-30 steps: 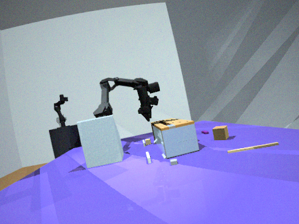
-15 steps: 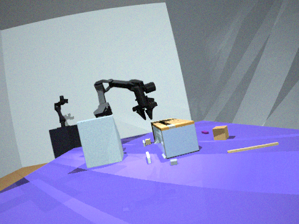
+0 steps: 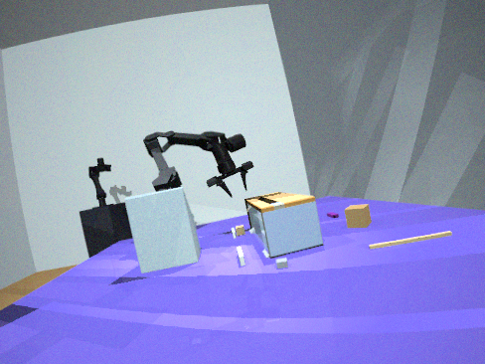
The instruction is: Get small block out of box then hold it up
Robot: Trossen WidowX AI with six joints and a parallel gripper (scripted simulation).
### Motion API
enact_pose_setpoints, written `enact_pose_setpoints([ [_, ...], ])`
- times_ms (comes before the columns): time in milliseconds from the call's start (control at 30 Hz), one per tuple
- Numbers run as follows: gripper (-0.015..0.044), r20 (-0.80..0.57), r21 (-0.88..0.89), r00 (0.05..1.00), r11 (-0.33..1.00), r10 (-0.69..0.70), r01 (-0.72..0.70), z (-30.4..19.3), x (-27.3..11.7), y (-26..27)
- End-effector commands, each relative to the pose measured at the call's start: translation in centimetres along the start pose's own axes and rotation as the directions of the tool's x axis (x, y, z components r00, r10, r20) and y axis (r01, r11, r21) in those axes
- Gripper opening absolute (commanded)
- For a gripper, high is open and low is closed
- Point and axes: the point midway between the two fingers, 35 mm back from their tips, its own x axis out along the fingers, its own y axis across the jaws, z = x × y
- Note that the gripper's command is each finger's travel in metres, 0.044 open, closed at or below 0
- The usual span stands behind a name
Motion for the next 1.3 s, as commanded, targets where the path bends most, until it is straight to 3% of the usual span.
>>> enact_pose_setpoints([
  [0,0.0285,-0.040,-0.848,0.992,0.529,-0.120,0.030,0.4,-0.4,1.0],
  [200,0.0285,-0.041,-0.977,0.986,0.215,-0.159,-0.006,0.6,-0.6,1.2],
  [400,0.0285,-0.039,-0.993,0.981,-0.101,-0.191,-0.059,0.8,-0.7,1.3],
  [1100,0.0285,-0.039,-0.992,0.981,-0.112,-0.192,-0.061,0.9,-0.8,1.3],
  [1267,0.0285,-0.051,-0.991,0.981,-0.115,-0.187,-0.073,0.5,3.5,1.9],
])
